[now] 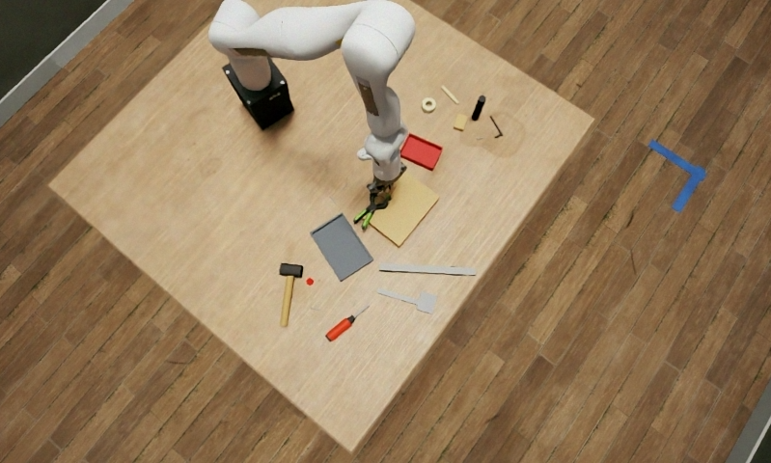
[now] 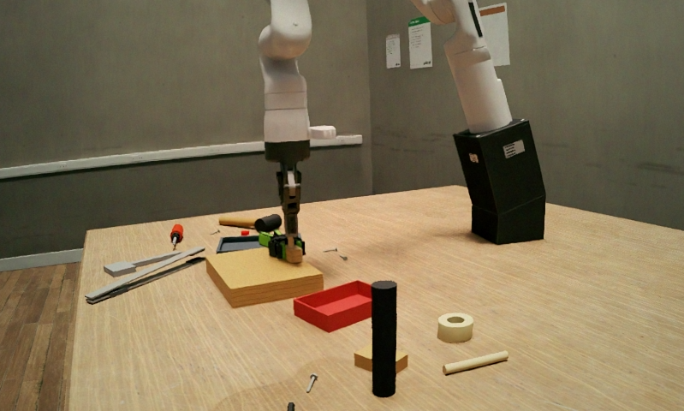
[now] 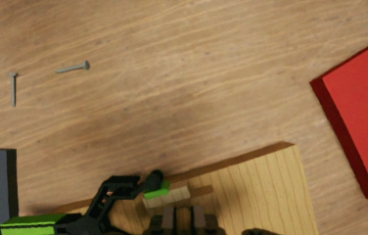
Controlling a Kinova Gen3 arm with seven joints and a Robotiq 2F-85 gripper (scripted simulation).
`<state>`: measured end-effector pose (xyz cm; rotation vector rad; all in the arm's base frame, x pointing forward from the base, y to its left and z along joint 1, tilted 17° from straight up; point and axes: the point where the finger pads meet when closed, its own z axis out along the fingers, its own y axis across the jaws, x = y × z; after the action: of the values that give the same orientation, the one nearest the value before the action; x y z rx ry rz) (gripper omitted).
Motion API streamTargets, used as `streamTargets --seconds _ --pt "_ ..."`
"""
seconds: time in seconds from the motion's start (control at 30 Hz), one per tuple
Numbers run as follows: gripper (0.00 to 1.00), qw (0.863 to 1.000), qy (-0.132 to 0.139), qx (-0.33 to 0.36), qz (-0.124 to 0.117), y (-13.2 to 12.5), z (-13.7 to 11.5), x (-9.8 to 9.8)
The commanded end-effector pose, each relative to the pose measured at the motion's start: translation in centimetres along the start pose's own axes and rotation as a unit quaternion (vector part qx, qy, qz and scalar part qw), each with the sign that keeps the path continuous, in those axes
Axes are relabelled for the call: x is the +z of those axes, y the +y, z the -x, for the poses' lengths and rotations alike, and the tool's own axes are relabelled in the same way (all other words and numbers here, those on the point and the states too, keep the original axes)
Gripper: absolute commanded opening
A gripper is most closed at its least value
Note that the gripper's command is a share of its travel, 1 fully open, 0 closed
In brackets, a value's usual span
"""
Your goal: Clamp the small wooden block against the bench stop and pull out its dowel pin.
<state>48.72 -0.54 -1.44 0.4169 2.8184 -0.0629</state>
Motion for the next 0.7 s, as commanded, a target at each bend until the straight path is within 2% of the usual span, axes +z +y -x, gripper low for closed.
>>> streamTargets --seconds 0.0,0.67 --pt "0.1 1.0 0.001 -0.021 0.002 -0.04 -0.07 -0.14" --pt "0.1 0.994 0.0 -0.114 0.001 -0.05 -0.03 -0.16"
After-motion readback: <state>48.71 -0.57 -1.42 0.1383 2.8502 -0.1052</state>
